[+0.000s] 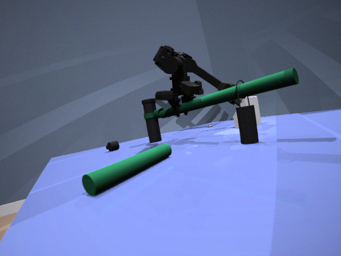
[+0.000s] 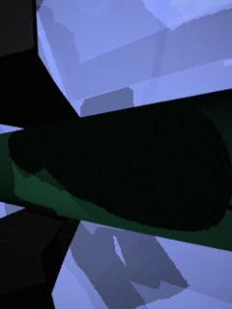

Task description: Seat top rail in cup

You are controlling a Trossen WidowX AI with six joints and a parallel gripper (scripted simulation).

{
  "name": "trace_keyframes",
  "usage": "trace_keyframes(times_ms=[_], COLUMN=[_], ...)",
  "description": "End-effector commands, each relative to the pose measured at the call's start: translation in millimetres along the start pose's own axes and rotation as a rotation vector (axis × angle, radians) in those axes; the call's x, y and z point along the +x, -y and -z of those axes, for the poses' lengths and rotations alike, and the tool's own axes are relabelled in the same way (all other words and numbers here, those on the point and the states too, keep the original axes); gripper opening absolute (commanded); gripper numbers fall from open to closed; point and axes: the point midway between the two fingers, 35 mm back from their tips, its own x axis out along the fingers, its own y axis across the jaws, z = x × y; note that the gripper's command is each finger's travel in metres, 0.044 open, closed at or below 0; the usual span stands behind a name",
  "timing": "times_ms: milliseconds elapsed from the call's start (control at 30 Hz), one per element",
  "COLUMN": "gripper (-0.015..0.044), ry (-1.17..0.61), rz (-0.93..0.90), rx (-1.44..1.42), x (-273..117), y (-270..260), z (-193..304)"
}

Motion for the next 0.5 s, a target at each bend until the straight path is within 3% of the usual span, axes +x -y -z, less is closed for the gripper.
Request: trace_keyframes(times_ms=[0,467], gripper=[0.0,0.0], ry=[-0.014,-0.006], rz=[0.012,0.004], rx=[-0.001,-0.001], x=[-3.3,-2.3], y=[1.6,1.1], z=[6.8,4.8])
